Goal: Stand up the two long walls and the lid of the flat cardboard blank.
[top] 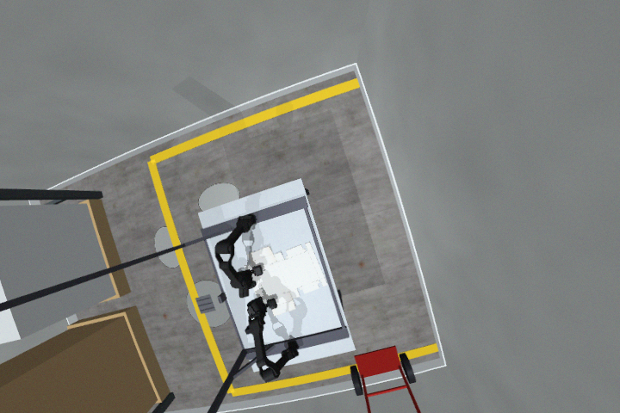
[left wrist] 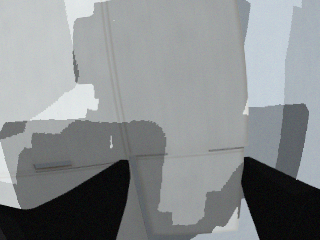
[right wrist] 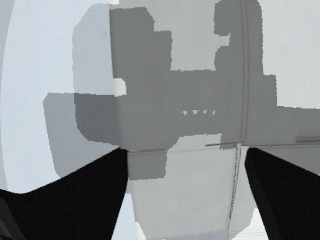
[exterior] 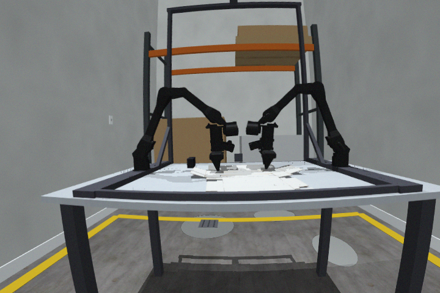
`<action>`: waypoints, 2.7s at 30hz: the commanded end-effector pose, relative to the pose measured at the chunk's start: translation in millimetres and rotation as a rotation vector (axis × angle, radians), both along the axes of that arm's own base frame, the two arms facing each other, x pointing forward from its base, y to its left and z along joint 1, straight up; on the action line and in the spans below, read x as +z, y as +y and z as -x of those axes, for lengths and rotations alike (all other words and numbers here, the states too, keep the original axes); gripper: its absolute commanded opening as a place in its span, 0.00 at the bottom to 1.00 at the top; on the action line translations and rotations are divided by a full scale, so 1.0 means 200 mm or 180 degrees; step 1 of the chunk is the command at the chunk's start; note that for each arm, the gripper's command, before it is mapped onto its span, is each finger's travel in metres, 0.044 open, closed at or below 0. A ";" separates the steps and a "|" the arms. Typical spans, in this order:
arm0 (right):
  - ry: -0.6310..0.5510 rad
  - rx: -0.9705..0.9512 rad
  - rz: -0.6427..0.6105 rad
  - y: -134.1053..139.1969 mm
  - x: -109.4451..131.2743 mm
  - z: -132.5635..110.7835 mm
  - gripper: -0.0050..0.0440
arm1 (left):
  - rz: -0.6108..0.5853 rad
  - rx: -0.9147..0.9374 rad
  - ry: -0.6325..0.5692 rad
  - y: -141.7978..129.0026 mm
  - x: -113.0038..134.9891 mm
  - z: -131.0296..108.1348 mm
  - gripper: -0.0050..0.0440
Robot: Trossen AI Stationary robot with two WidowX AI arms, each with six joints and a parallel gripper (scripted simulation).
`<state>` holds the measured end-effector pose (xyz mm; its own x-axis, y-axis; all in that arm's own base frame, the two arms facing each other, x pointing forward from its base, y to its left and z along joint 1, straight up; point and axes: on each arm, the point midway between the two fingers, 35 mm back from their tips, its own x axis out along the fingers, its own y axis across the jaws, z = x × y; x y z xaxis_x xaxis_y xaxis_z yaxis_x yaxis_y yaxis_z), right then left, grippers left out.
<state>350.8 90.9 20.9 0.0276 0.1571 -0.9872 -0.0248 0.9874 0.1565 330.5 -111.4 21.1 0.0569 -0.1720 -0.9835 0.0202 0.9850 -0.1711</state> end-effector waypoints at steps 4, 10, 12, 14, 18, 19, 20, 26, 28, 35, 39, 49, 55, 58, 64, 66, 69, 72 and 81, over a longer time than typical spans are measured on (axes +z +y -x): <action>0.0051 -0.0064 0.0021 -0.03 -0.09 -0.02 0.68 | -0.0034 0.0046 0.0051 0.03 -0.08 -0.01 0.67; 0.0051 -0.0064 0.0021 -0.03 -0.09 -0.02 0.68 | -0.0034 0.0046 0.0051 0.03 -0.08 -0.01 0.67; 0.0051 -0.0064 0.0021 -0.03 -0.09 -0.02 0.68 | -0.0034 0.0046 0.0051 0.03 -0.08 -0.01 0.67; 0.0051 -0.0064 0.0021 -0.03 -0.09 -0.02 0.68 | -0.0034 0.0046 0.0051 0.03 -0.08 -0.01 0.67; 0.0051 -0.0063 0.0021 -0.03 -0.09 -0.02 0.68 | -0.0034 0.0047 0.0050 0.03 -0.08 -0.01 0.67; 0.0051 -0.0063 0.0021 -0.03 -0.09 -0.02 0.68 | -0.0034 0.0047 0.0050 0.03 -0.08 -0.01 0.67; 0.0051 -0.0063 0.0021 -0.03 -0.09 -0.02 0.68 | -0.0034 0.0047 0.0050 0.03 -0.08 -0.01 0.67; 0.0051 -0.0063 0.0021 -0.03 -0.09 -0.02 0.66 | -0.0010 0.0046 0.0050 0.03 -0.08 -0.01 0.64; 0.0065 -0.0059 -0.0077 -0.04 -0.09 -0.02 0.64 | 0.0083 0.0043 0.0046 0.04 -0.08 -0.01 0.63; 0.0082 -0.0042 -0.0355 -0.06 -0.09 -0.03 0.64 | 0.0352 0.0032 0.0022 0.05 -0.09 -0.01 0.63; 0.0082 -0.0042 -0.0355 -0.06 -0.09 -0.03 0.64 | 0.0352 0.0032 0.0022 0.05 -0.09 -0.01 0.63; 0.0082 -0.0042 -0.0355 -0.06 -0.08 -0.03 0.64 | 0.0352 0.0032 0.0022 0.05 -0.09 -0.01 0.63; 0.0082 -0.0038 -0.0350 -0.06 -0.08 -0.03 0.64 | 0.0356 0.0035 0.0024 0.05 -0.09 -0.01 0.63; 0.0082 -0.0038 -0.0350 -0.06 -0.08 -0.03 0.64 | 0.0356 0.0035 0.0024 0.05 -0.08 -0.01 0.63; 0.0082 -0.0038 -0.0350 -0.06 -0.08 -0.03 0.64 | 0.0356 0.0035 0.0024 0.06 -0.08 -0.01 0.63; 0.0082 -0.0038 -0.0350 -0.06 -0.08 -0.03 0.64 | 0.0356 0.0035 0.0024 0.06 -0.08 -0.01 0.63; 0.0081 -0.0035 -0.0349 -0.06 -0.08 -0.03 0.64 | 0.0358 0.0037 0.0023 0.06 -0.08 -0.01 0.63; 0.0081 -0.0035 -0.0349 -0.06 -0.08 -0.03 0.64 | 0.0358 0.0037 0.0023 0.06 -0.08 -0.01 0.63; 0.0081 -0.0035 -0.0349 -0.06 -0.08 -0.03 0.64 | 0.0358 0.0037 0.0023 0.06 -0.08 -0.01 0.63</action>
<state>351.1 88.1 23.3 0.0138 0.2847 -0.9585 -0.0397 0.9580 0.2840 331.3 -108.9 23.1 0.0678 -0.3090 -0.9487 0.0352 0.9510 -0.3072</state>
